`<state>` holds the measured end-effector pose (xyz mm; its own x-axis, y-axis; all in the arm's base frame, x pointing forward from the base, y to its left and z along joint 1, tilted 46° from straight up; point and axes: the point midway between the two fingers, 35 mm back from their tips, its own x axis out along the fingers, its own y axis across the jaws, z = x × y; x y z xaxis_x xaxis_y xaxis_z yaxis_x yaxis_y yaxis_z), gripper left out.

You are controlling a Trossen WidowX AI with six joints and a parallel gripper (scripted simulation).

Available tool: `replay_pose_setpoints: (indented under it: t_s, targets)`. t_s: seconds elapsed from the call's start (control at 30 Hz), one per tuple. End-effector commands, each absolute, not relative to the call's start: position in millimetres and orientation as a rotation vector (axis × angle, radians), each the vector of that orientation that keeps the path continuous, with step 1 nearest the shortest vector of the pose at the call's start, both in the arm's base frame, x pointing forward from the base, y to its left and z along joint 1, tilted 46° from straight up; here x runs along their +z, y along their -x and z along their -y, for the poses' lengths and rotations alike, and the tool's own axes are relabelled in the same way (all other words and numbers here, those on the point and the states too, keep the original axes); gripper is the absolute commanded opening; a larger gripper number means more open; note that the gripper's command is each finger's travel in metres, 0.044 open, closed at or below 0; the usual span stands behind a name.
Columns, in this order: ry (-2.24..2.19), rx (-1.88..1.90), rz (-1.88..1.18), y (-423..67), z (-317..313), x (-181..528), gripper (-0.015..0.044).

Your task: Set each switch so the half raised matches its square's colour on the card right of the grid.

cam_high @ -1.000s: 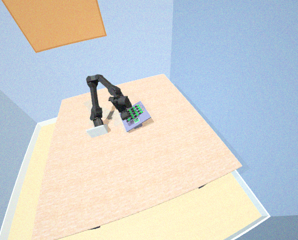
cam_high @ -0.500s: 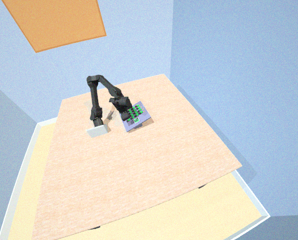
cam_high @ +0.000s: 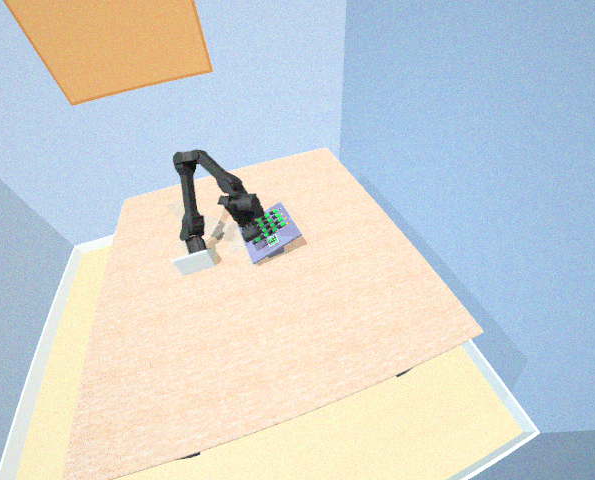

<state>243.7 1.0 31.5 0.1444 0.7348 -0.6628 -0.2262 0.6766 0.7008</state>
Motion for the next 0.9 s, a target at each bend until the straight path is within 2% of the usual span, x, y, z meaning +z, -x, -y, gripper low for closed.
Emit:
replay_pose_setpoints:
  t_s: [0.0, 0.87]
  targets:
    - [-0.504, 0.735, -1.241, -244.1, -1.7, 31.4, 0.0000]
    - [-0.504, 0.735, -1.241, -244.7, -4.3, 29.1, 0.0000]
